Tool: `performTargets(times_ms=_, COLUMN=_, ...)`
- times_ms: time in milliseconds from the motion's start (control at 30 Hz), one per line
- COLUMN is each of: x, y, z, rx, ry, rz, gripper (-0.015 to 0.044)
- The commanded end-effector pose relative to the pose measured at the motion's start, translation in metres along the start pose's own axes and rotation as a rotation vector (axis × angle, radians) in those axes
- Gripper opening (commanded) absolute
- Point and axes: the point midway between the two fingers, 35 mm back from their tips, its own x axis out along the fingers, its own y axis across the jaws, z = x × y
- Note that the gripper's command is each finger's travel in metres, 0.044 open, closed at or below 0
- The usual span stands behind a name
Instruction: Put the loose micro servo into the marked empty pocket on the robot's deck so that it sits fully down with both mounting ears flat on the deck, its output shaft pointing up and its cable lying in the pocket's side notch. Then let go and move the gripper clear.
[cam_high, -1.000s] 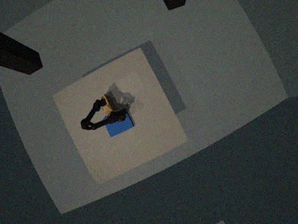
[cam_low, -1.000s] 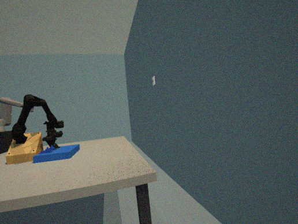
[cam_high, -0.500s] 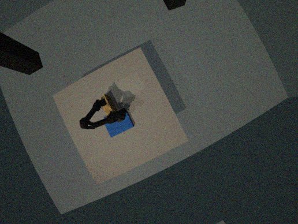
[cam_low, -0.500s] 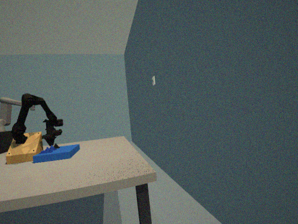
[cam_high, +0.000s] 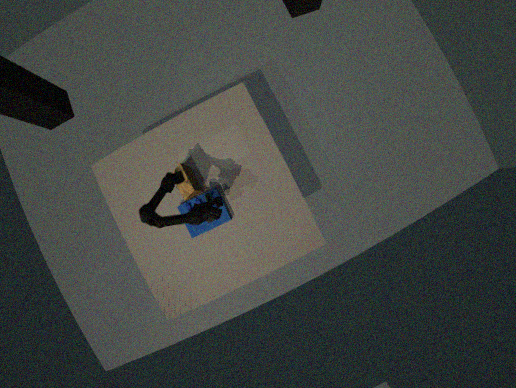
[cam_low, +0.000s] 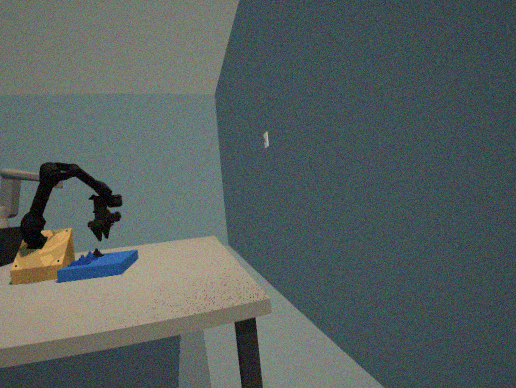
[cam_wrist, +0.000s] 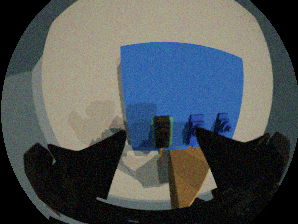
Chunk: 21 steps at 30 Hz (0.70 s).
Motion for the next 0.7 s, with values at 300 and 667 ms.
performTargets(times_ms=300, x=-0.055, y=-0.007, z=0.044, rx=0.011, ry=-0.004, rz=0.004, gripper=0.044)
performTargets(times_ms=667, x=-0.079, y=-0.008, z=0.04, rx=0.019, ry=-0.008, rz=0.008, gripper=0.044)
